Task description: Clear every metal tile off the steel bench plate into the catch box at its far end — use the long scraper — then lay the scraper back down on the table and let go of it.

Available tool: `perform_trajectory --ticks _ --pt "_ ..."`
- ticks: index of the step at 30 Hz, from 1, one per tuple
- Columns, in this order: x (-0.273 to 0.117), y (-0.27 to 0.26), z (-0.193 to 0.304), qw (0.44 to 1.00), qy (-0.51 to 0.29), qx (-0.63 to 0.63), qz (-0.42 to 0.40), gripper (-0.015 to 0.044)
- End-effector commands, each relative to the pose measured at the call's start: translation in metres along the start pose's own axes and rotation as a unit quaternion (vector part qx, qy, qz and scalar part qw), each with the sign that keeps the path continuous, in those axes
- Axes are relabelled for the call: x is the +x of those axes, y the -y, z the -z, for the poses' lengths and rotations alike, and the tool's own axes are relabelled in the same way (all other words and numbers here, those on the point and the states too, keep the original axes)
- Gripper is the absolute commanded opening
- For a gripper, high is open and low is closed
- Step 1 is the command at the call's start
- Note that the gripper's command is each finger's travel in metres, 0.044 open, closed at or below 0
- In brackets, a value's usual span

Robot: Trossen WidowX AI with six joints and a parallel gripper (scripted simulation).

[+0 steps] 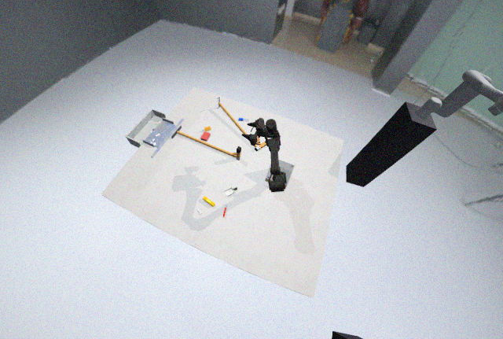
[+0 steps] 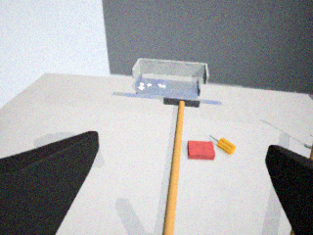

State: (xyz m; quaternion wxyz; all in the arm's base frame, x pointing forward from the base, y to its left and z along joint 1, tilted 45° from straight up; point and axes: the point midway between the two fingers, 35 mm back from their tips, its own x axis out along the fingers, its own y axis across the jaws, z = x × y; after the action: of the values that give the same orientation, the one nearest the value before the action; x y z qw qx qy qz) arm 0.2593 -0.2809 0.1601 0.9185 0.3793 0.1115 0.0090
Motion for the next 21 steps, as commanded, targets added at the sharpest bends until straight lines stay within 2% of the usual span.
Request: perform_trajectory --ticks 1,21 --pt "0.018 0.005 0.023 0.999 -0.032 0.011 0.006 0.044" --pt "0.077 0.005 0.138 0.977 -0.209 0.027 0.019 0.044"
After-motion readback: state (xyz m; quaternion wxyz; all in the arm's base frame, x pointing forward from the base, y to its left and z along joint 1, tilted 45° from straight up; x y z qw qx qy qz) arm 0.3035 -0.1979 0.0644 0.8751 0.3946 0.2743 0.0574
